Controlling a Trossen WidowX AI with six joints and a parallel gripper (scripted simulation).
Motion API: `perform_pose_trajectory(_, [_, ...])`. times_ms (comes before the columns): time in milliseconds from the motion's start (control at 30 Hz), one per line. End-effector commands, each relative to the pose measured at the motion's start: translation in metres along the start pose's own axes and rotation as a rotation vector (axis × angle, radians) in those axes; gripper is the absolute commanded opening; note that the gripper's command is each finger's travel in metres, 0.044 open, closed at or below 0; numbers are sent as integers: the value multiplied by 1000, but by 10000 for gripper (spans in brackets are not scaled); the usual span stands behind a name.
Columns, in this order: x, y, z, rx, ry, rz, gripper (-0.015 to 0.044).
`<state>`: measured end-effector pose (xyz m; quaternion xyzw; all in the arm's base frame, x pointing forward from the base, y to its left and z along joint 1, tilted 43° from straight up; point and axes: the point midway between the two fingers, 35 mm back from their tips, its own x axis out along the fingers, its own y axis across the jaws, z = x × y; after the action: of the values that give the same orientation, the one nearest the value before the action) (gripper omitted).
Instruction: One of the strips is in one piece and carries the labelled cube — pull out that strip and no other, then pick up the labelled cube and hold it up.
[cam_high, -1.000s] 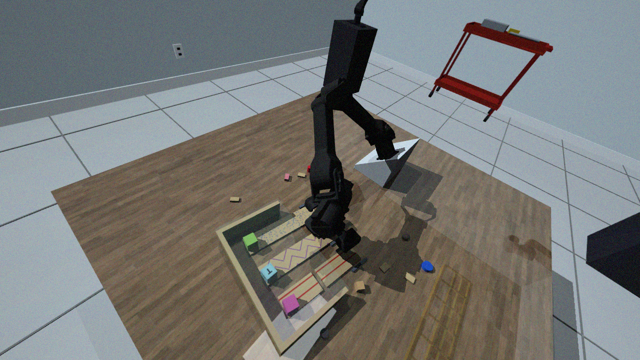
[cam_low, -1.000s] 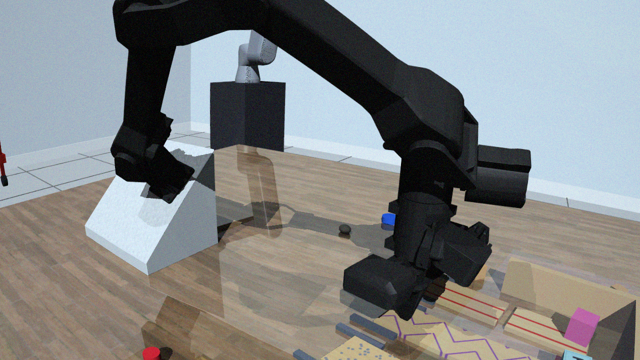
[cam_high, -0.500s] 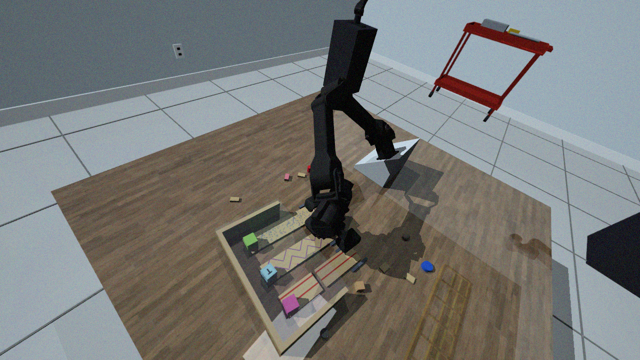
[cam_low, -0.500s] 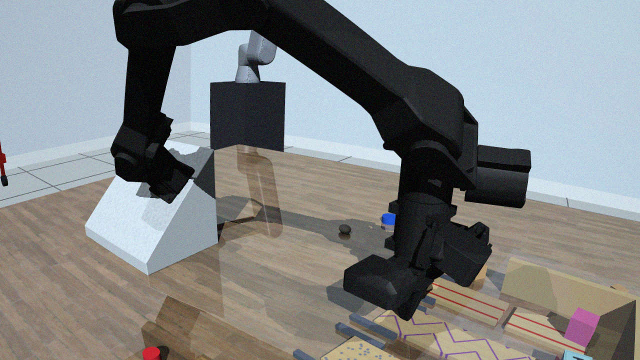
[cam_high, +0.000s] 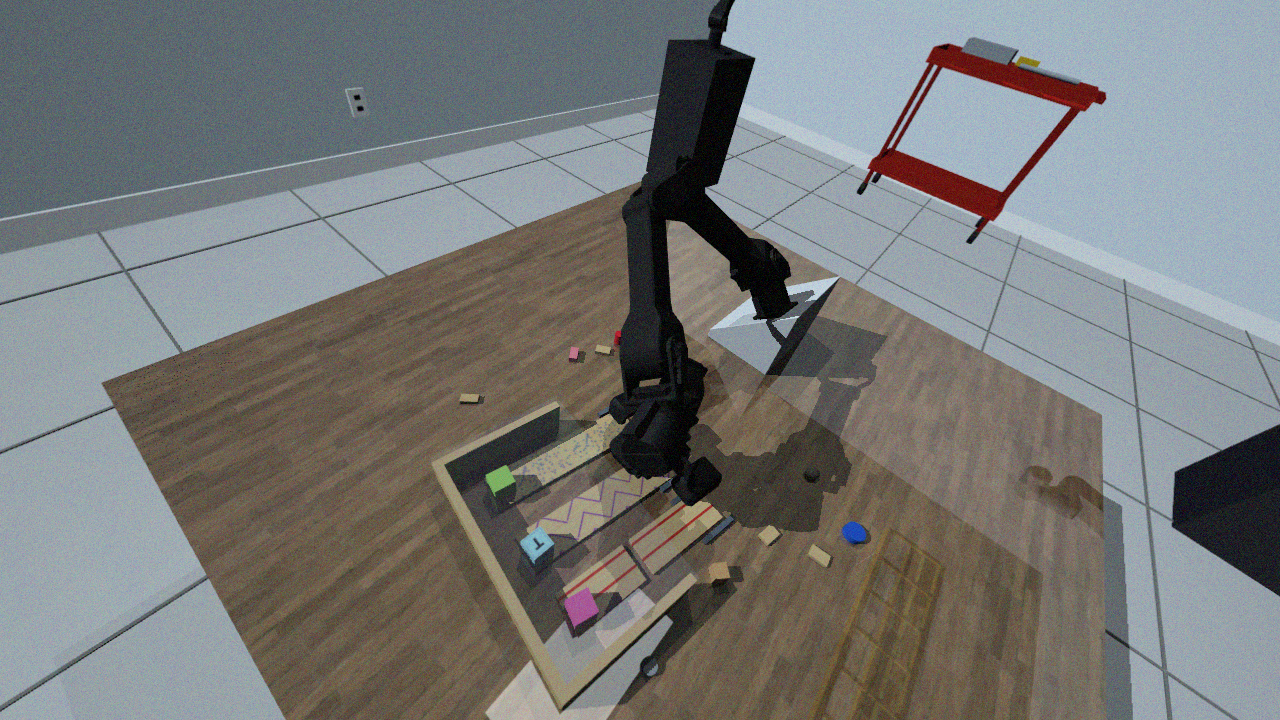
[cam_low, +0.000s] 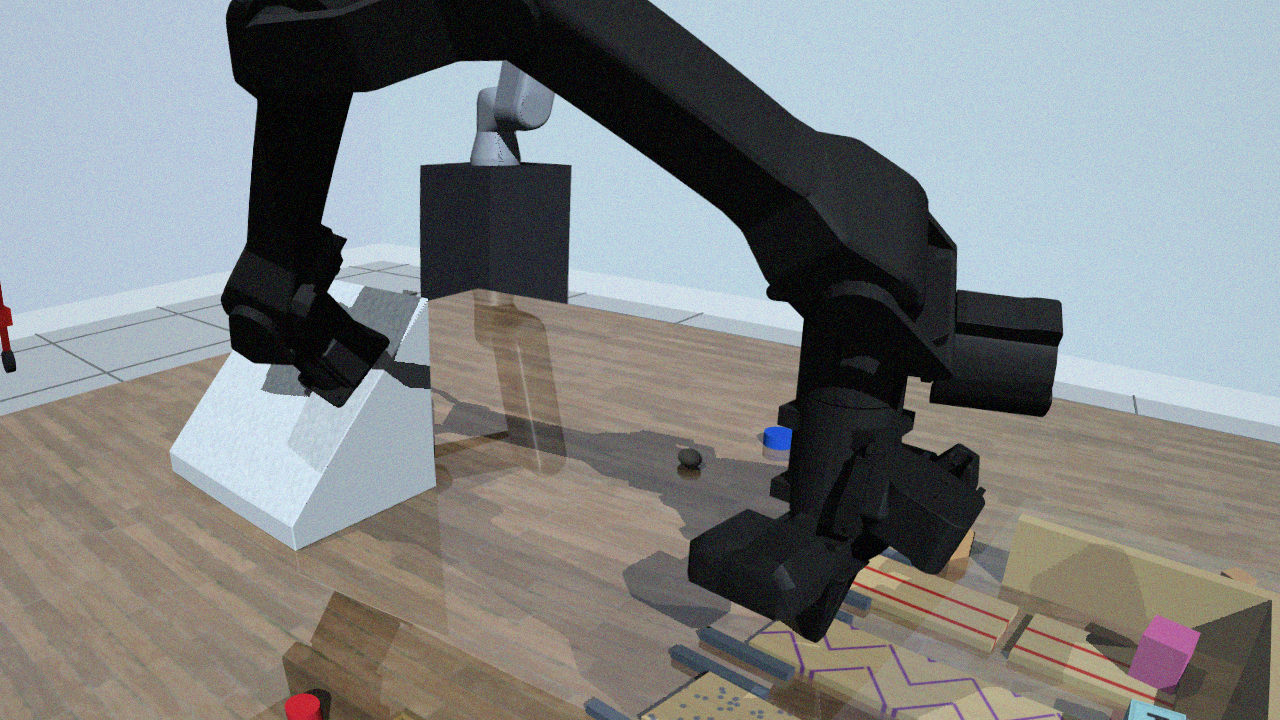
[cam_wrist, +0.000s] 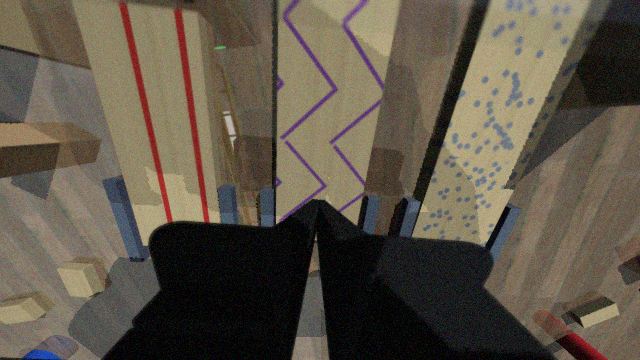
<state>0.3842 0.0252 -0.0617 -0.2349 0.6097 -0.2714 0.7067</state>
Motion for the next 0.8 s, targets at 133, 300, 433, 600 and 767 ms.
perform_pose_trajectory(133, [2, -1, -3, 2, -1, -2, 0])
perform_pose_trajectory(300, [2, 0, -11, 2, 0, -2, 0])
perform_pose_trajectory(433, [3, 0, -17, 1, 0, -2, 0])
perform_pose_trajectory(600, [3, 0, -25, 1, 0, -2, 0])
perform_pose_trajectory(767, [3, 0, -33, 1, 1, -2, 0])
